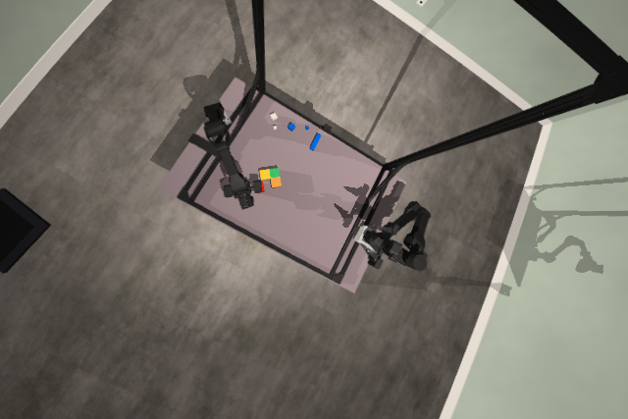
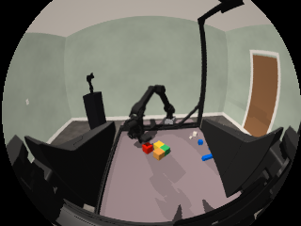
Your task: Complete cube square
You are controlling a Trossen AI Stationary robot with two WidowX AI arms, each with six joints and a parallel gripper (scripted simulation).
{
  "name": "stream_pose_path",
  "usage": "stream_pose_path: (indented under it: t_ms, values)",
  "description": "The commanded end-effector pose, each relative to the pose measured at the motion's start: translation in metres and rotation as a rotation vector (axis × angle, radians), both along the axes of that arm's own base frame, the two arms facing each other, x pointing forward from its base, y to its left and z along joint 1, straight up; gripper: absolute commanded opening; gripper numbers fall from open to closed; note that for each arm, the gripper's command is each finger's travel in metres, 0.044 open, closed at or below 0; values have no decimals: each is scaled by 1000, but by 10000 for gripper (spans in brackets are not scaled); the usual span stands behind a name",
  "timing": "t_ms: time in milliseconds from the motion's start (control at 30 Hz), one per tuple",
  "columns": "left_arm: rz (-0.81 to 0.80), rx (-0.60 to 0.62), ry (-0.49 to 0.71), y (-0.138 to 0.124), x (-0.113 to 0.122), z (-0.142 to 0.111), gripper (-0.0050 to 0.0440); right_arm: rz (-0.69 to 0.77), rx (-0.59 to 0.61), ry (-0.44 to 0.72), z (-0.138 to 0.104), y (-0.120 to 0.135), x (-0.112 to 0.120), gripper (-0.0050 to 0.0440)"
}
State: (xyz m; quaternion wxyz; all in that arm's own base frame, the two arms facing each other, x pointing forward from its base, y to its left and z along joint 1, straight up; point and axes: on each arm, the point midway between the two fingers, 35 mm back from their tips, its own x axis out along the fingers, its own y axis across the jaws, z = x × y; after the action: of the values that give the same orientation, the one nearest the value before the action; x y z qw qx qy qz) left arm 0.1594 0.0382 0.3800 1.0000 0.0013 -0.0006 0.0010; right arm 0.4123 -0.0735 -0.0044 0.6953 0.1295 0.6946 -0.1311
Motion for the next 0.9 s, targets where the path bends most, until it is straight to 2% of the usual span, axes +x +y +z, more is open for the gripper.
stream_pose_path:
  t_ms: [0,867]
  values:
    - [-2,-3,0,-1,0,0,400,-2,2,1,0,2,1,0]
    - [-2,-3,0,-1,0,0,400,-2,2,1,0,15,6,0]
